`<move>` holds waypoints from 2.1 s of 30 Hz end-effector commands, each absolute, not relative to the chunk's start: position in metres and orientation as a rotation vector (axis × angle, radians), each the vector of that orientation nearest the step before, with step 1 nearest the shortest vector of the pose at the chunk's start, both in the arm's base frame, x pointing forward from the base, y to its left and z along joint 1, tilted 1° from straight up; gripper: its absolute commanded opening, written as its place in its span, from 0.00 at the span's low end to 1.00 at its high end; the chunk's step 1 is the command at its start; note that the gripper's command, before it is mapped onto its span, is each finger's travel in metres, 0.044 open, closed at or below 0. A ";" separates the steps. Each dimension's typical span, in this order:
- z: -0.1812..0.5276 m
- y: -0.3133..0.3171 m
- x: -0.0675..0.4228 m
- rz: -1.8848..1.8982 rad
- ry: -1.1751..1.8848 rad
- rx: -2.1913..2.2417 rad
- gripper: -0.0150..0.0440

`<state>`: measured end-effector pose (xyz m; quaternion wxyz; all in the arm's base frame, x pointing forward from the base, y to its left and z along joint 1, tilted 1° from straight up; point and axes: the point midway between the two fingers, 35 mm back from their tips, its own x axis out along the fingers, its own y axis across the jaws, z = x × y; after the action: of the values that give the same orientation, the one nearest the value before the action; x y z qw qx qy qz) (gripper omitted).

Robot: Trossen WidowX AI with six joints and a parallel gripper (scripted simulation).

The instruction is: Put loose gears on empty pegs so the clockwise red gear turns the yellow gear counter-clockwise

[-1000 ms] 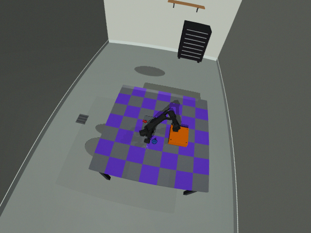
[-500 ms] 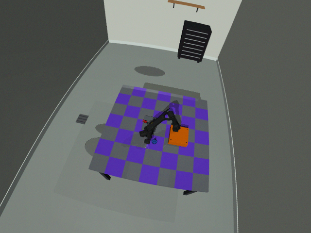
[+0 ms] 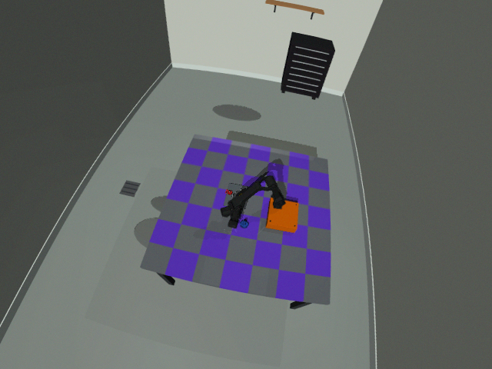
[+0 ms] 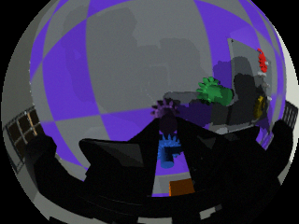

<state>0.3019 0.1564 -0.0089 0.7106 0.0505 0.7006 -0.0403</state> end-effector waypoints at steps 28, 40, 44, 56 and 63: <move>0.065 0.160 0.306 -0.089 1.554 0.117 0.25; 0.102 0.158 0.302 -0.089 1.554 0.117 0.25; 0.115 0.157 0.299 -0.089 1.554 0.117 0.25; 0.133 0.149 0.298 -0.090 1.554 0.116 0.25; 0.126 0.135 0.308 -0.091 1.553 0.115 0.25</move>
<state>0.3049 0.1394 0.1292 0.7117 0.0518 0.6993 -0.0420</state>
